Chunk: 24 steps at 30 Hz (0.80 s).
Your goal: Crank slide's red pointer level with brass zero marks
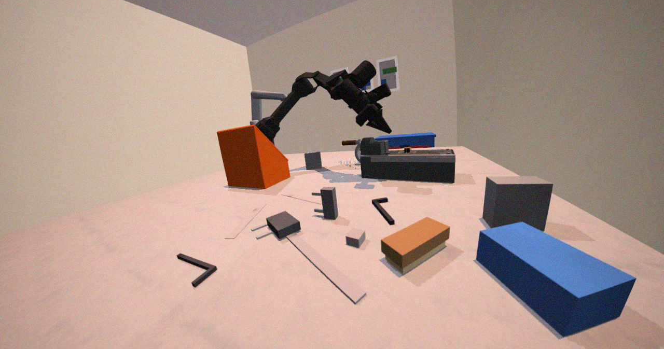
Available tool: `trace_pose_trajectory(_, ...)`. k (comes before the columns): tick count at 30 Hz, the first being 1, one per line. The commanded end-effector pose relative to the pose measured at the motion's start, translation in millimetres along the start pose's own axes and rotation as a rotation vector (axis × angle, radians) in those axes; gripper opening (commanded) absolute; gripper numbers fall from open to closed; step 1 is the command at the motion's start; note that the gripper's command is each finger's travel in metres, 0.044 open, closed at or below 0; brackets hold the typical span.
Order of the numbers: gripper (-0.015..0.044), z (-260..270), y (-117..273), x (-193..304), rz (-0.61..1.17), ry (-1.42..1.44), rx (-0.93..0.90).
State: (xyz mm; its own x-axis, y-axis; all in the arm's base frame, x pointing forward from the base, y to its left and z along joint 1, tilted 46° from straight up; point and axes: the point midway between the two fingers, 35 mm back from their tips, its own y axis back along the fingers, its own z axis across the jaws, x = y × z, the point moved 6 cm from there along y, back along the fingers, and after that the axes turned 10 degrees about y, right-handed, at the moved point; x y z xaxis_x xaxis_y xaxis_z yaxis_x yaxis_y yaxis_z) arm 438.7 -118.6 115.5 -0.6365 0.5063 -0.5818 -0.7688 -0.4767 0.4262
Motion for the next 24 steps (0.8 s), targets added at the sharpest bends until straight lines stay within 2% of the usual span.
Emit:
trace_pose_trajectory(1,0.0000,0.0,0.0,0.0,0.000,0.000,0.000)
trace_pose_trajectory(3,0.0000,0.0,0.0,0.0,0.000,0.000,0.000)
trace_pose_trajectory(20,0.0440,0.0,0.0,0.0,0.000,0.000,0.000)
trace_pose_trajectory(21,0.0440,0.0,0.0,0.0,0.000,0.000,0.000)
trace_pose_trajectory(24,0.0361,0.0,0.0,0.0,0.000,0.000,0.000)
